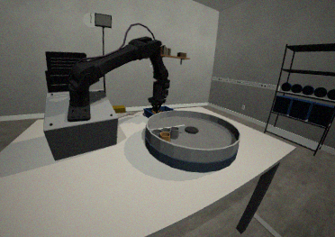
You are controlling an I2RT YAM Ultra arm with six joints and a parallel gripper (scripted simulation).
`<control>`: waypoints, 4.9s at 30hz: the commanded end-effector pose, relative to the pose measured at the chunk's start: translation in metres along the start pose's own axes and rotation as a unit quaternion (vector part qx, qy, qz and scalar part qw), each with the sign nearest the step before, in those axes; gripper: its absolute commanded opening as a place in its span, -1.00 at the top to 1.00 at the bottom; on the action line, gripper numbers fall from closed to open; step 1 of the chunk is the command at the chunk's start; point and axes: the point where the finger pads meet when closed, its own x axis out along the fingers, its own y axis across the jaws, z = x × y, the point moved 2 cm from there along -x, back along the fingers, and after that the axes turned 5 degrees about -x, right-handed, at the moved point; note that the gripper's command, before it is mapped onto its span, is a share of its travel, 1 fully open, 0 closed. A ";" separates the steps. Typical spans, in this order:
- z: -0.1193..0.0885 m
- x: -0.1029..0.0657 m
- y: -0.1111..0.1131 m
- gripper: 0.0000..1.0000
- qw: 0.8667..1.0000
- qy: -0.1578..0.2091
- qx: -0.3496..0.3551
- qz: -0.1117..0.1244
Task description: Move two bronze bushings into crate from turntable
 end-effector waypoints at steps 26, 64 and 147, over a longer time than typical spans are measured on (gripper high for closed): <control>0.013 -0.014 -0.003 1.00 1.000 -0.024 -0.001 -0.006; 0.012 -0.007 -0.004 1.00 1.000 -0.021 -0.001 -0.006; 0.013 -0.033 -0.001 0.68 1.000 -0.024 0.002 -0.004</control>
